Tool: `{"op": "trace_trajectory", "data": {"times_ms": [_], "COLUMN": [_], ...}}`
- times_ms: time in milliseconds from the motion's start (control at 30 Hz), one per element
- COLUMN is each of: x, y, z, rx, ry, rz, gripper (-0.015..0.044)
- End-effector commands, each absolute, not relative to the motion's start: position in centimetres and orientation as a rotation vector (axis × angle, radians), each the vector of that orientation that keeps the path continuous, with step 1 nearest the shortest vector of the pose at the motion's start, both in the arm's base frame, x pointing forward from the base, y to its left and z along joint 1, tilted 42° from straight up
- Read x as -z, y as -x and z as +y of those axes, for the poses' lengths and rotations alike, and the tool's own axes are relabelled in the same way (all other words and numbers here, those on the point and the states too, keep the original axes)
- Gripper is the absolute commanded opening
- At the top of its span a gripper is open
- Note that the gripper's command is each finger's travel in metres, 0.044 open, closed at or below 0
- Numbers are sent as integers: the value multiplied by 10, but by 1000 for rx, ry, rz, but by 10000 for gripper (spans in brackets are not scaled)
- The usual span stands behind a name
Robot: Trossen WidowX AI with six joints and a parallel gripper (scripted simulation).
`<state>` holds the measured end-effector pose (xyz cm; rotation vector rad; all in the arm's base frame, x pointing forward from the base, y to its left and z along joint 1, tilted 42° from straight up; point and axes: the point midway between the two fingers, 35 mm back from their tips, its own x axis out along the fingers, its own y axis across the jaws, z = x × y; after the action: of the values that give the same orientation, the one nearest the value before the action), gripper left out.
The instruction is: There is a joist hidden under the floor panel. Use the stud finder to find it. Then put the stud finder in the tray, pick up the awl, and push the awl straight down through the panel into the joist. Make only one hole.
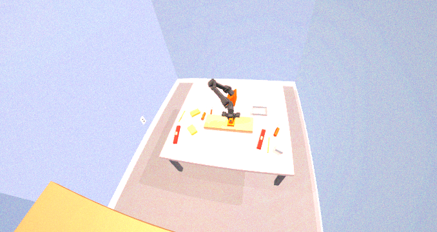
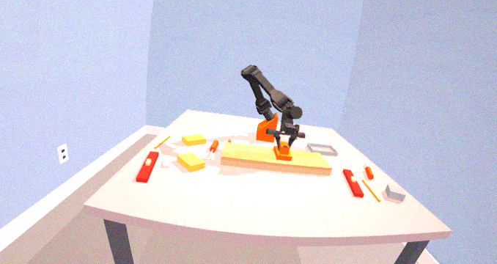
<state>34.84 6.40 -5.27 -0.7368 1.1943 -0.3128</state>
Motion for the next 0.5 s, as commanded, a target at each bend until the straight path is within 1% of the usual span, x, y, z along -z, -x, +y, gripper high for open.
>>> {"op": "trace_trajectory", "data": {"times_ms": [0,467], "x": [44,20], "y": [-349,-354], "z": [53,27], "rx": [318,319], "ry": [742,744], "rz": [1194,1194], "gripper": [0,0]}}
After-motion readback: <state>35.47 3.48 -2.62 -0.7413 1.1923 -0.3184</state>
